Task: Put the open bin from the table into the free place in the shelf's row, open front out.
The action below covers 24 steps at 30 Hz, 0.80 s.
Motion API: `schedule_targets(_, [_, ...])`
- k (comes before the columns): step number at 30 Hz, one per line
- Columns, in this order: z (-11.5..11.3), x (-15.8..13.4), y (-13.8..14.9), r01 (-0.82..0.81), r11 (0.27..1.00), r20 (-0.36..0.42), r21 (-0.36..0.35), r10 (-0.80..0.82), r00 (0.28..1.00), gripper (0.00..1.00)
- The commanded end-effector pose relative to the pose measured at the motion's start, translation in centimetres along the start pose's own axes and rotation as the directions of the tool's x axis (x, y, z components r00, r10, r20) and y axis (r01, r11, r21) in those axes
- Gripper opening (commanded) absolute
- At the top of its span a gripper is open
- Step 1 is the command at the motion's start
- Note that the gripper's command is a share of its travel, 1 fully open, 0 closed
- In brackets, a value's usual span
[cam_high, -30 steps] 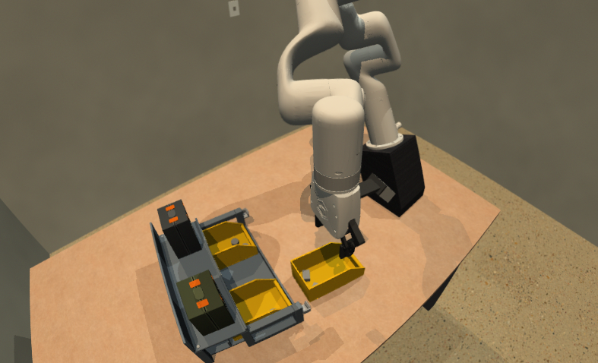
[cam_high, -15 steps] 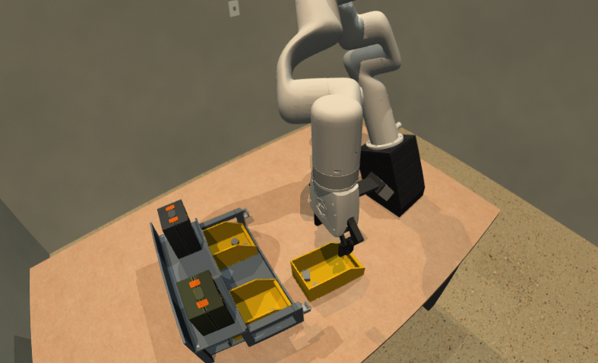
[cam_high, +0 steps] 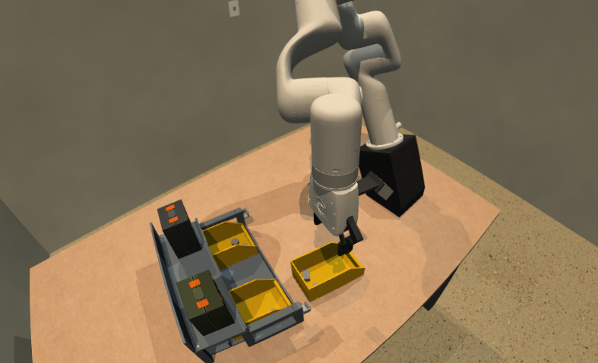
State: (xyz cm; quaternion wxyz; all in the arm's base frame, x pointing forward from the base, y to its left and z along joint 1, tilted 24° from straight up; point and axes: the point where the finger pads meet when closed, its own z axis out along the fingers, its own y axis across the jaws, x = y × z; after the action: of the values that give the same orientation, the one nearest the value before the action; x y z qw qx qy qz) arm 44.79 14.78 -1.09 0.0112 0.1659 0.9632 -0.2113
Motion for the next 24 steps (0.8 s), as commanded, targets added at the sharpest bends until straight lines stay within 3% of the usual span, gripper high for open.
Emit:
schedule_targets(1, [-0.19,-0.11,0.08,-0.001,1.0,0.003,-0.003,0.001,1.0,1.0])
schedule_targets(24, [-0.14,-0.07,-0.23,-0.001,1.0,0.003,-0.003,0.001,1.0,1.0])
